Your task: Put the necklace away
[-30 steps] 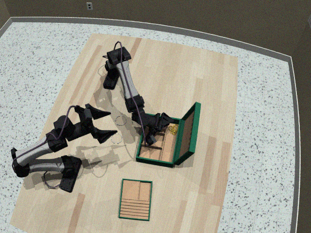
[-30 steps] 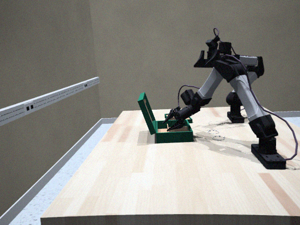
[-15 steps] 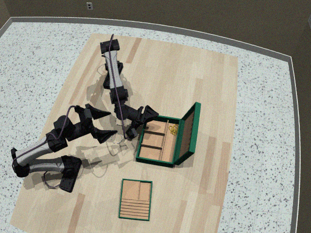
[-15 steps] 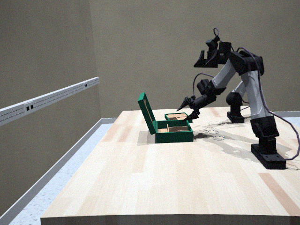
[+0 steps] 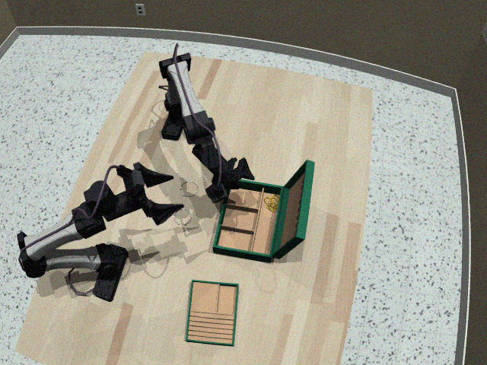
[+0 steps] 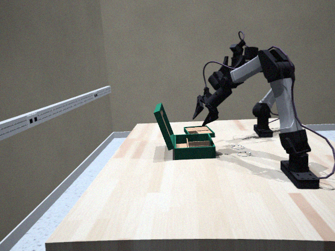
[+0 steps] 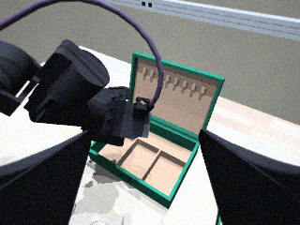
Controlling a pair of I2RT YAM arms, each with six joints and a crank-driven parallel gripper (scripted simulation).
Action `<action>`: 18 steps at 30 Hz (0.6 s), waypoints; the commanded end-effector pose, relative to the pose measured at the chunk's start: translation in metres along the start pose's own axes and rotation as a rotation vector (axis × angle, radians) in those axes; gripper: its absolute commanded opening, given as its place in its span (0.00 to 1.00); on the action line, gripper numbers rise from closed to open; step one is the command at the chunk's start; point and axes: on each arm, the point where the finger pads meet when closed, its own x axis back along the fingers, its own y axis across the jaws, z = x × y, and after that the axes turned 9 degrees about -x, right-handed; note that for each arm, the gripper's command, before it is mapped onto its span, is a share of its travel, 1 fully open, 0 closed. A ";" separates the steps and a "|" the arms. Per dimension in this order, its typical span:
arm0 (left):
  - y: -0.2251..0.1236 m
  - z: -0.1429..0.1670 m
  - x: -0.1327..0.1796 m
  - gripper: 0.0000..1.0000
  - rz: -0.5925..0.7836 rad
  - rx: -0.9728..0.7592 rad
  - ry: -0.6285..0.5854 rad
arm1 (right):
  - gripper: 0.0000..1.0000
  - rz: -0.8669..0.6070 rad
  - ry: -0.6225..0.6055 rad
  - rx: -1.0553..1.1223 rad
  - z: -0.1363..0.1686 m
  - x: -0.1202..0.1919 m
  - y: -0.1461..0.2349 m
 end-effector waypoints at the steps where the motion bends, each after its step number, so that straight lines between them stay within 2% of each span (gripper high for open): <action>1: 0.011 -0.020 0.003 0.69 0.200 0.165 -0.096 | 1.00 -0.009 -0.041 0.001 -0.022 0.000 0.003; 12: 0.081 -0.049 0.004 0.69 0.367 0.486 -0.295 | 1.00 -0.009 -0.041 0.001 -0.022 0.000 0.003; 18: 0.095 -0.054 0.002 0.69 0.397 0.545 -0.333 | 1.00 -0.009 -0.041 0.001 -0.022 0.000 0.003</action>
